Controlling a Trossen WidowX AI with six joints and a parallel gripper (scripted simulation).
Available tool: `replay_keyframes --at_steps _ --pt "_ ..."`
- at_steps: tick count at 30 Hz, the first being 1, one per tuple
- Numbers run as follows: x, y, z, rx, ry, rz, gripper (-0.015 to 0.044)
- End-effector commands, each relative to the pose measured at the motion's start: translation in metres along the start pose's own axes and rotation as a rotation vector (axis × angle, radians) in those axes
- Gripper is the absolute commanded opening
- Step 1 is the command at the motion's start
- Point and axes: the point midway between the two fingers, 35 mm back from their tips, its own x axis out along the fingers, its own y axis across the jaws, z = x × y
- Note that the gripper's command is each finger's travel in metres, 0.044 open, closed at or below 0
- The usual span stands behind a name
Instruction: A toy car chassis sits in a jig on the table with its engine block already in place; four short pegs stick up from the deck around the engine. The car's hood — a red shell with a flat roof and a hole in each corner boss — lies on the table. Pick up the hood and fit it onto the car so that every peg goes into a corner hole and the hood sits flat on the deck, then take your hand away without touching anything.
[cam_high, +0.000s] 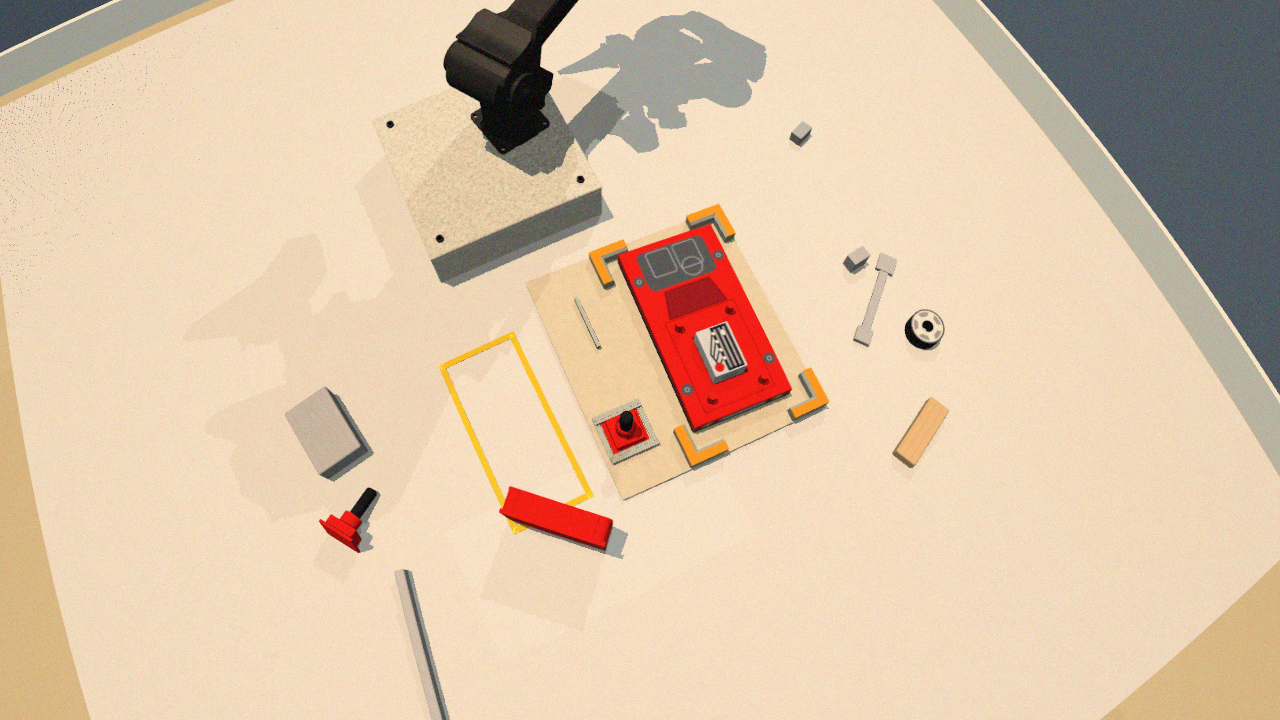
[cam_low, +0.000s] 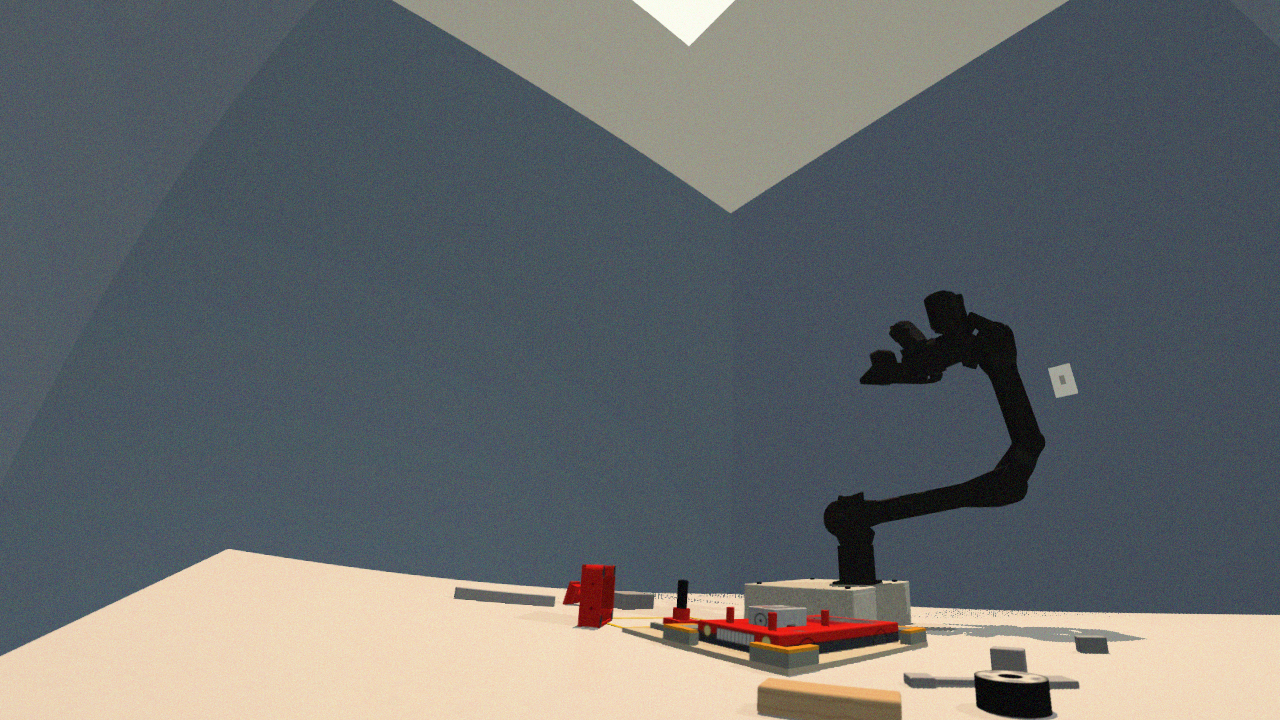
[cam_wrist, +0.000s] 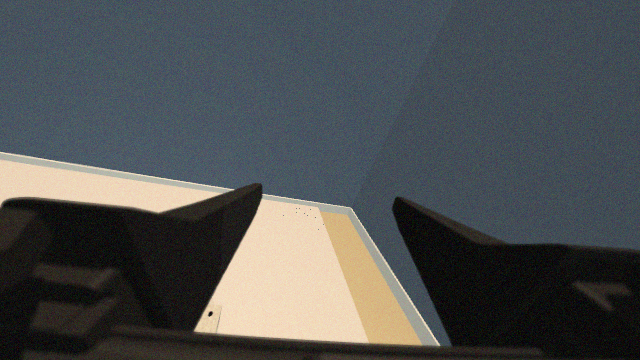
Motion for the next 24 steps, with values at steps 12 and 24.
replay_keyframes --at_steps 12,24 --pt "0.047 0.062 0.044 -0.272 0.087 0.194 0.0125" --pt "0.110 0.169 0.074 -0.478 0.215 0.464 0.0000"
